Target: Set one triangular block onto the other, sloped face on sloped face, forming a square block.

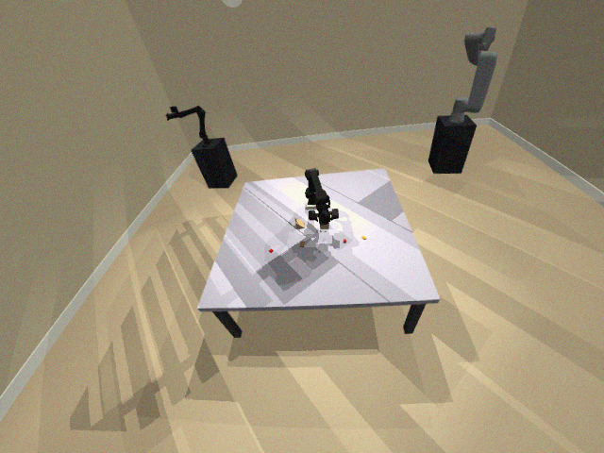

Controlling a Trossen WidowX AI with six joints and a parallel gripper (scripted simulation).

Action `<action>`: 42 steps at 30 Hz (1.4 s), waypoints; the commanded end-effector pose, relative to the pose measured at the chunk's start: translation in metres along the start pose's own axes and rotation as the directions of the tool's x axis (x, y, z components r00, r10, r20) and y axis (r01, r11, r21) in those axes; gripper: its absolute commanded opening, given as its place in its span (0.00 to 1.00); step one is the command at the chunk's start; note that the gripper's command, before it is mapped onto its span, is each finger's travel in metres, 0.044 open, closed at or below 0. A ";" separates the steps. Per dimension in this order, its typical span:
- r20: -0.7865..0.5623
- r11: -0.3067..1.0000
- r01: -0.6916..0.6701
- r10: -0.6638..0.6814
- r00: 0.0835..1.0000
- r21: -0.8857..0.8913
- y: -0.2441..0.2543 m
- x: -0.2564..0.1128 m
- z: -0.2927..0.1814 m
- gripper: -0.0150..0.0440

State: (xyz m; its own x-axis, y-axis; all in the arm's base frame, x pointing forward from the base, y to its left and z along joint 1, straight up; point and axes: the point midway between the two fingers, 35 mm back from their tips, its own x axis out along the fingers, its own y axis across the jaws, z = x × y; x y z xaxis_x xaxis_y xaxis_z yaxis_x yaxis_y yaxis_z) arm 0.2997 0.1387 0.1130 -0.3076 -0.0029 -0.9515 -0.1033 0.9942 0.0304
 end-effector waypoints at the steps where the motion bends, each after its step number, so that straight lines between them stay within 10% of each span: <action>1: -0.015 1.000 -0.002 0.002 1.000 0.004 0.001 0.003 0.000 1.00; 42: -0.063 1.000 0.011 -0.011 0.998 0.004 -0.006 0.069 -0.003 1.00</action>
State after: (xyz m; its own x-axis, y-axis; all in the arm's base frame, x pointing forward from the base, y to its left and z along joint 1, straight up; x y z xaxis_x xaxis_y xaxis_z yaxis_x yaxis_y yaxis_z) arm 0.2804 0.1329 0.0546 -0.3552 -0.0224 -0.9345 -0.1067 0.9942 0.0167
